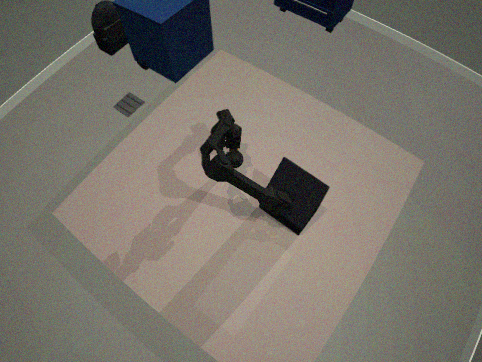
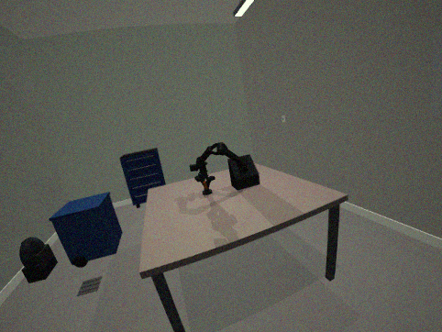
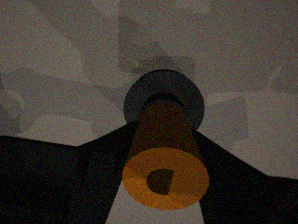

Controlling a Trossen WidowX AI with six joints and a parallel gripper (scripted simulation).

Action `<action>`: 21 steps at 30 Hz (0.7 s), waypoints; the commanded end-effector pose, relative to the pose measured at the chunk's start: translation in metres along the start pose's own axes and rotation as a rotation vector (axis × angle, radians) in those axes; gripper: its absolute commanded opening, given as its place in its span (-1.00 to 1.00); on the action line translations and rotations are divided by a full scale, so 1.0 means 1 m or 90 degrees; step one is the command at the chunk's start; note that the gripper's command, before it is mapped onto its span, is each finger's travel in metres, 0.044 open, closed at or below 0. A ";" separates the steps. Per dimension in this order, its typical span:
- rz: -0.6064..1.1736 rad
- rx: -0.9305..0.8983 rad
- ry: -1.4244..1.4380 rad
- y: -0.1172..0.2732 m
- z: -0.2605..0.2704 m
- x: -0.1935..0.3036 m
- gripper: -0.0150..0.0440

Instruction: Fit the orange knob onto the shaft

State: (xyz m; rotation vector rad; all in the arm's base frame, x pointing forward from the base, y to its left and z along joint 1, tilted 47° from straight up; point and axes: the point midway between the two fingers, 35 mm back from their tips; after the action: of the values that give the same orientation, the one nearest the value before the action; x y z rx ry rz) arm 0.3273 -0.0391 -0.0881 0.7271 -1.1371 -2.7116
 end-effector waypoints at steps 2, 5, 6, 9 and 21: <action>0.000 0.000 0.000 0.000 0.000 0.000 0.40; 0.000 0.000 0.000 0.000 0.000 0.000 0.67; 0.000 0.000 0.000 0.000 0.000 0.000 0.75; 0.000 0.000 0.000 0.000 0.000 0.000 1.00; 0.002 0.005 -0.003 0.069 -0.003 -0.001 1.00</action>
State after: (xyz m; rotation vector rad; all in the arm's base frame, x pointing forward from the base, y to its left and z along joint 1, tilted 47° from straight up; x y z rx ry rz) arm 0.3229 -0.0515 -0.0739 0.6929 -1.1049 -2.7122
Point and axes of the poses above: the point midway between the two fingers, 35 mm back from their tips, its own y axis back along the fingers, its own z axis across the jaws, x = y × z, and after that the axes turned 5 degrees about -y, right-handed
